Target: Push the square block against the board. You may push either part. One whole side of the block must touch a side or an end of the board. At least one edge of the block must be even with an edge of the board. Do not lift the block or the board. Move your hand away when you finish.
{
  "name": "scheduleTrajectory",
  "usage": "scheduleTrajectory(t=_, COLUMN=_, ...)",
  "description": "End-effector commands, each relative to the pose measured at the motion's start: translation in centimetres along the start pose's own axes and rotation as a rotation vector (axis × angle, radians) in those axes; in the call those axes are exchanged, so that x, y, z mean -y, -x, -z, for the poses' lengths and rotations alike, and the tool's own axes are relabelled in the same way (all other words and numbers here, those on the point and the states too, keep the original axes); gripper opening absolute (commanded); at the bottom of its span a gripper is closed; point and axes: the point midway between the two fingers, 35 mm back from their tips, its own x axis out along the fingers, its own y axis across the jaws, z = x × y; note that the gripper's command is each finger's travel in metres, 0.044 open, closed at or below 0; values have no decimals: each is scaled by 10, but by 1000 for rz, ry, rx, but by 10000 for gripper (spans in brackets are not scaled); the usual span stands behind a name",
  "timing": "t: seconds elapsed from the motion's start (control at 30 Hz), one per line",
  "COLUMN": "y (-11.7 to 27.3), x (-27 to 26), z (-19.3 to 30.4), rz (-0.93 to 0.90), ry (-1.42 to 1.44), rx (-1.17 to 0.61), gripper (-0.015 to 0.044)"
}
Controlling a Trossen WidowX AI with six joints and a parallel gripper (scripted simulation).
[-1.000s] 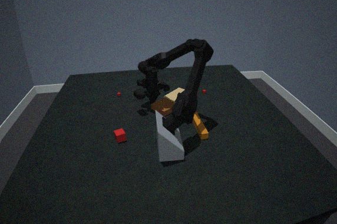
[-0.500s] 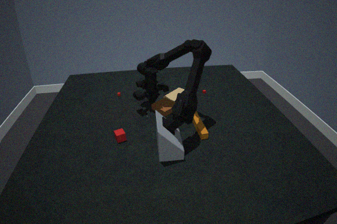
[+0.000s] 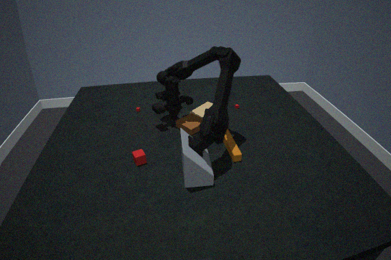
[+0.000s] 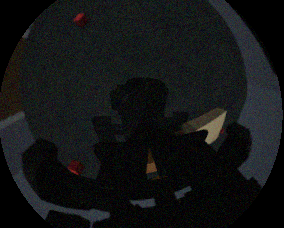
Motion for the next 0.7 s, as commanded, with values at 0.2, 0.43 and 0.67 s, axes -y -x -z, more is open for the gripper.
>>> scheduleTrajectory(t=0.2, y=0, x=1, z=-17, rz=5, ry=-2, rx=4, gripper=0)
scheduleTrajectory(t=0.43, y=55, x=-1, z=-12, rz=2, ry=-2, rx=5, gripper=0)
scheduleTrajectory(t=0.67, y=56, x=-2, z=-8, rz=1, ry=-51, rx=5, gripper=0)
